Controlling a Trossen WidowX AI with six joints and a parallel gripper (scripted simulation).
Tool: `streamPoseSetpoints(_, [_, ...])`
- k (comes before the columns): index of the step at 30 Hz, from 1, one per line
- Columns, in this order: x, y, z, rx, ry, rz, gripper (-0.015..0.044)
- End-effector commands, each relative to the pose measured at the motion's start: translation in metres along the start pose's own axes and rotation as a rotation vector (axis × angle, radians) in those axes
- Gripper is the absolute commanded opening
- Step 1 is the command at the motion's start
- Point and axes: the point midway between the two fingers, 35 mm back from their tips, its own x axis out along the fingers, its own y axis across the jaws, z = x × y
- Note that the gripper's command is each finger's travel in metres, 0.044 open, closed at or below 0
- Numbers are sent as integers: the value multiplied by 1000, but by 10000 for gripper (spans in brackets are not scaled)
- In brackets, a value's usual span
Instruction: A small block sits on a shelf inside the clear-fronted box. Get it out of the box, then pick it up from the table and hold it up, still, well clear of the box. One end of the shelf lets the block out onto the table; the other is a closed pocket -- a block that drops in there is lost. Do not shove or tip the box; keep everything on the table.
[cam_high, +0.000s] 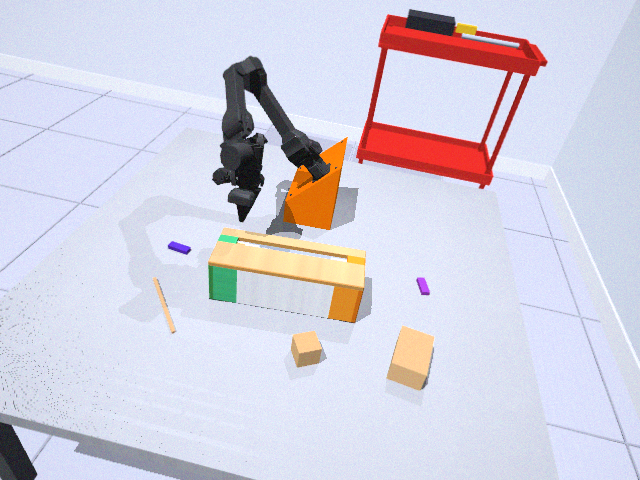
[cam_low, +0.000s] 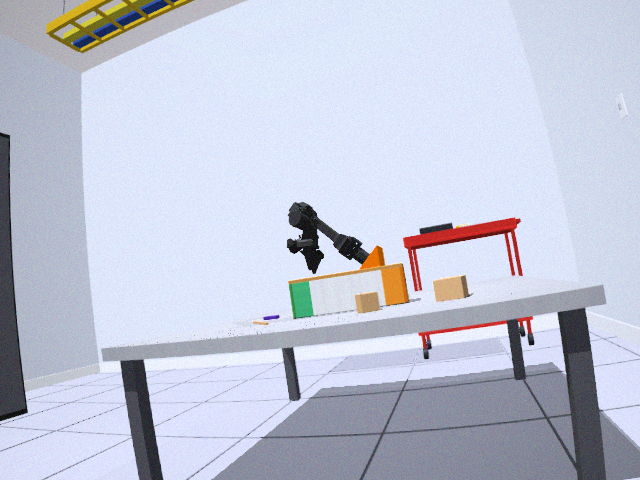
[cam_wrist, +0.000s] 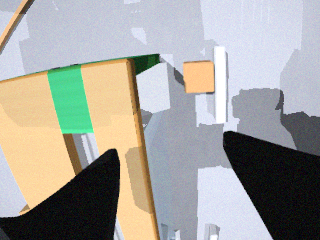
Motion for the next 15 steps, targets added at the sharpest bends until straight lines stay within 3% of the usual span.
streamPoseSetpoints(1, [-5,-8,10,1011,97,96,285])
streamPoseSetpoints(9, [-10,-10,17,1572,179,125,285])
streamPoseSetpoints(15, [-10,-10,17,1590,182,125,285])
